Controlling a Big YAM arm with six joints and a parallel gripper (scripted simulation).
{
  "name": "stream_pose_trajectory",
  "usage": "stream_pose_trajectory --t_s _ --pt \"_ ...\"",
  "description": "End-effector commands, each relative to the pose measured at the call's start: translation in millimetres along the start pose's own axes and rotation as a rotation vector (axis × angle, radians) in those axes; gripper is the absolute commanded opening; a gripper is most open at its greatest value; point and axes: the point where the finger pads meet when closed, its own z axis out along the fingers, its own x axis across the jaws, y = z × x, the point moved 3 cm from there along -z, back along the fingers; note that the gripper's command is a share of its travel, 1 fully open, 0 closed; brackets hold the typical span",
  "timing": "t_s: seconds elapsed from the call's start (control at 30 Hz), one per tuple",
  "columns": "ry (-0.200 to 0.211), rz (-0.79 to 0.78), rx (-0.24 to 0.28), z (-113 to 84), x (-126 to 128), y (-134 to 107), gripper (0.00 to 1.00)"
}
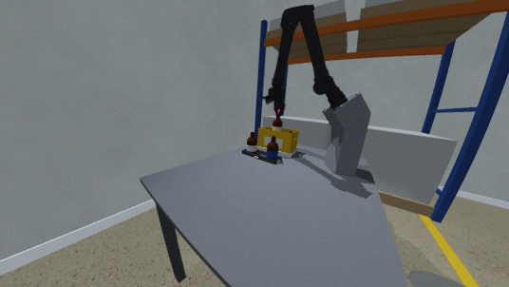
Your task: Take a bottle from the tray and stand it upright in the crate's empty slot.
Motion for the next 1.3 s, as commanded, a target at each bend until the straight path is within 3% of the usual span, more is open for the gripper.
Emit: stream_pose_trajectory --t_s 0.0,0.07,0.4,0.53,0.57,0.73,0.9,1.1,1.13,1.27 --pt "-0.03 0.006 -0.015 -4.7 -5.2 4.4 0.0" --pt "-0.005 0.006 -0.006 6.7 -1.2 3.4 0.0" --pt "0.0 0.009 -0.003 20.1 1.5 1.1 0.0" --pt "-0.004 0.006 -0.006 21.3 -0.4 3.3 0.0" --pt "-0.04 0.015 -0.015 11.3 -10.6 2.7 0.0" --pt "-0.001 0.008 -0.003 28.2 1.3 1.5 0.0" --pt "-0.021 0.008 -0.011 25.5 -4.9 4.1 0.0" --pt "-0.005 0.008 -0.006 32.2 -0.9 2.6 0.0" --pt "-0.025 0.015 -0.01 26.2 -6.0 1.1 0.0" --pt "-0.021 0.014 -0.009 28.3 -6.0 1.7 0.0"
